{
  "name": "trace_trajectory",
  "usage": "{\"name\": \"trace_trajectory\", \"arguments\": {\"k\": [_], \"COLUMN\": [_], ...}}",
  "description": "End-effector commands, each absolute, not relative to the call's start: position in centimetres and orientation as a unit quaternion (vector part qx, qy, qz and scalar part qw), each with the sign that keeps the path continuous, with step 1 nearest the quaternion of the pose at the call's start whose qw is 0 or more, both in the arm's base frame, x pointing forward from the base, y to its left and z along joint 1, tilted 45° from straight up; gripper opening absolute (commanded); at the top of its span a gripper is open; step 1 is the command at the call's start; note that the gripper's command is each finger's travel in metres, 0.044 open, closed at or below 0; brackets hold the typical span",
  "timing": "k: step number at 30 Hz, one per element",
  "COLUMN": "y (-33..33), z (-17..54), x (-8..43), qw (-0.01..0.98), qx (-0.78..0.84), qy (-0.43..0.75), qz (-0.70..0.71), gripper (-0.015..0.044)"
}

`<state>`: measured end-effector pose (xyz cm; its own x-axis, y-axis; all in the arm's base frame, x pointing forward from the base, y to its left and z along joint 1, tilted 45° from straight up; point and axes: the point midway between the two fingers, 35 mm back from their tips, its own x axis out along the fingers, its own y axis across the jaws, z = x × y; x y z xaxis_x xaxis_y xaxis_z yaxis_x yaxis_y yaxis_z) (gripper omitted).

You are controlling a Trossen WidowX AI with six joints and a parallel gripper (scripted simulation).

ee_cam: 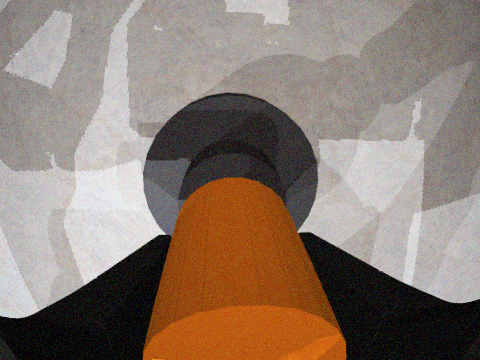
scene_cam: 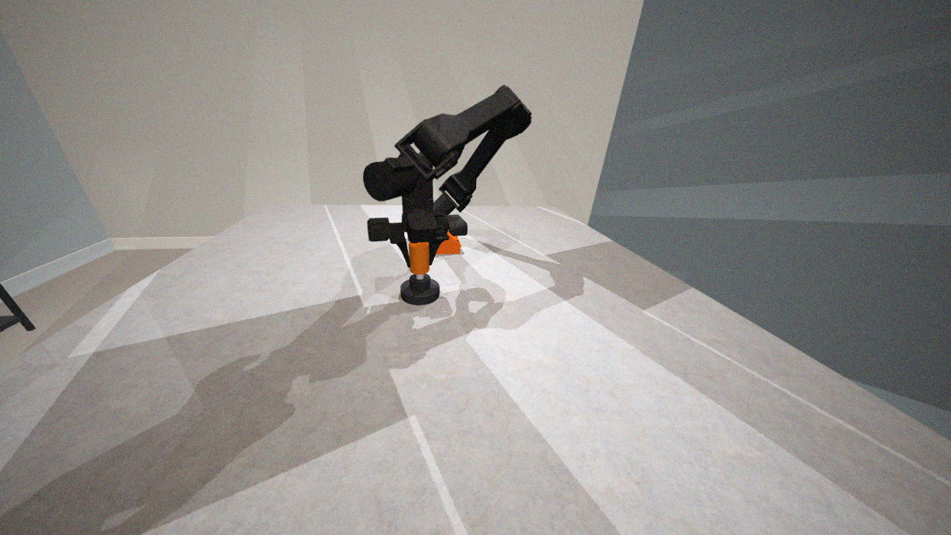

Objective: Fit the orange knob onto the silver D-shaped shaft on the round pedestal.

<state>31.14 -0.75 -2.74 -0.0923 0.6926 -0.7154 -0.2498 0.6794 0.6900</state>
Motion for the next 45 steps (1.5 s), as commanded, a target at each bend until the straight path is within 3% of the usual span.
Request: {"name": "trace_trajectory", "arguments": {"k": [1, 45], "y": [-0.74, -0.84], "z": [-2.53, -2.36], "x": [31.16, 31.44], "qw": [0.652, 0.652], "qx": [0.172, 0.175], "qy": [0.644, 0.646], "qz": [0.36, 0.357], "gripper": [0.0, 0.0]}}
